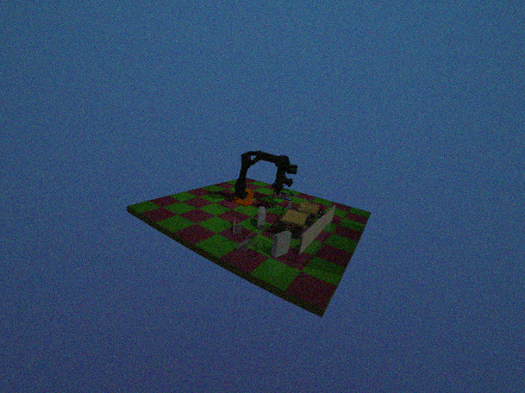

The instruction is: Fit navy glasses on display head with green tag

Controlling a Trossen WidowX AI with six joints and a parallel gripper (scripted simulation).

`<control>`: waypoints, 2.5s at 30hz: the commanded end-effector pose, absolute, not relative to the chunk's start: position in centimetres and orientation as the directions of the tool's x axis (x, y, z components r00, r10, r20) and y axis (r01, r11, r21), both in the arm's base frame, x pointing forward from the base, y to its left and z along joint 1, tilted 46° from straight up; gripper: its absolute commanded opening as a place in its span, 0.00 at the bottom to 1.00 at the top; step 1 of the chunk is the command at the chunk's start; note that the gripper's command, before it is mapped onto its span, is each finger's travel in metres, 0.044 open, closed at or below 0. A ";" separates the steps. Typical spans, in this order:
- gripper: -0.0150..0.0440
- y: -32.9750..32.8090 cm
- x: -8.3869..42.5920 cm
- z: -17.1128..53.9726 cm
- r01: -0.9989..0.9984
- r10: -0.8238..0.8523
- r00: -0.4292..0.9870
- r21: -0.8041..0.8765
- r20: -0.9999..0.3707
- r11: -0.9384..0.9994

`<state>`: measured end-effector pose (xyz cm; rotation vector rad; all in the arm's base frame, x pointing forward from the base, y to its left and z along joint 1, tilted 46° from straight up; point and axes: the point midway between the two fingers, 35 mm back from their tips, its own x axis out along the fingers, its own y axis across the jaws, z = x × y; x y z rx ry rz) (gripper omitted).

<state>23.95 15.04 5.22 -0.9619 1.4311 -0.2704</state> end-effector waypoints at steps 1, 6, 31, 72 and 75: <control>0.25 16.7 23.7 4.0 -0.376 -0.675 0.185 -0.686 -0.714 0.623; 0.25 18.6 23.3 2.0 -0.375 -0.674 0.185 -0.685 -0.716 0.625; 0.25 20.1 22.5 -4.1 -0.373 -0.674 0.186 -0.686 -0.715 0.625; 0.25 16.5 21.8 -5.3 -0.372 -0.676 0.186 -0.688 -0.713 0.623; 0.25 16.4 21.7 -5.2 -0.373 -0.677 0.186 -0.688 -0.713 0.623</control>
